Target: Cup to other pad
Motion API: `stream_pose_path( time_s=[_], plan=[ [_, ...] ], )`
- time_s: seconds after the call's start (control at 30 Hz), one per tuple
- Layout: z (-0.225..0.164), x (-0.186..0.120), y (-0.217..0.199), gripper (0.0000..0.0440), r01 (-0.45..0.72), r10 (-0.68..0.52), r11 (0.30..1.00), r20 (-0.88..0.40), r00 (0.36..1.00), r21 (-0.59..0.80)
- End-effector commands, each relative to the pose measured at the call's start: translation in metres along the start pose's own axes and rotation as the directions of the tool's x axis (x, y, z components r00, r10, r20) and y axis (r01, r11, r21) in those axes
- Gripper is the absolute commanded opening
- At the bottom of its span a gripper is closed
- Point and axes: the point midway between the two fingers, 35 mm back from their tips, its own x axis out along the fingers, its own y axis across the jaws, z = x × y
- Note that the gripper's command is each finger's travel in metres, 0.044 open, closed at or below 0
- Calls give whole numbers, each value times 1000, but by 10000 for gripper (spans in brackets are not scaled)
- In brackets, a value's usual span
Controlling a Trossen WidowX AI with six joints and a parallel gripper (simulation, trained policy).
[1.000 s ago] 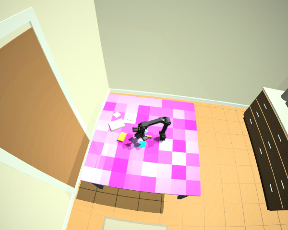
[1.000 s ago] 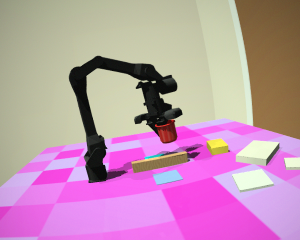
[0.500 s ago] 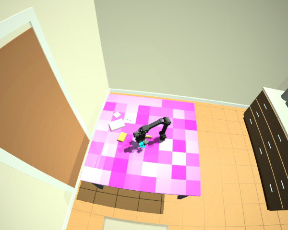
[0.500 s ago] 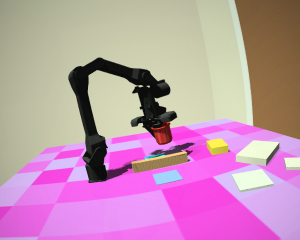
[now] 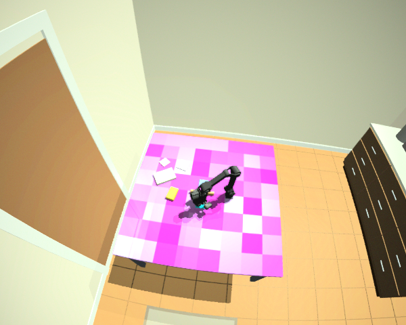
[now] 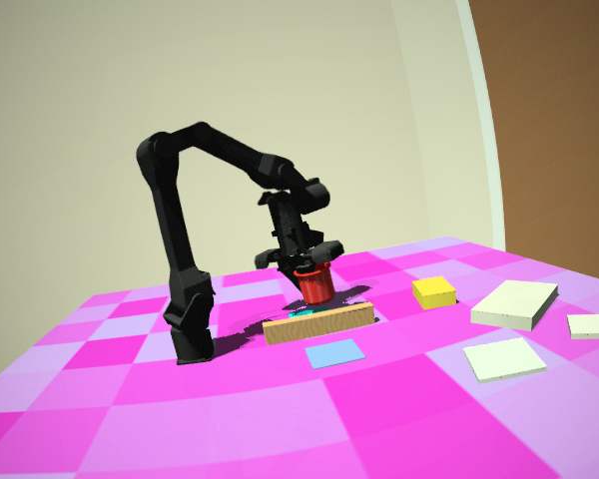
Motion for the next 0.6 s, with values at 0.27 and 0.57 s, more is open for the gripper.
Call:
stream_pose_path(
  time_s=[0.27, 0.57],
  plan=[
    [-16, 26, 14, 16, 7, -6, 1000, -35, 999, 24],
    [-9, 23, 12, 124, 6, -8, 999, 24, 1000, 50]
  ],
)
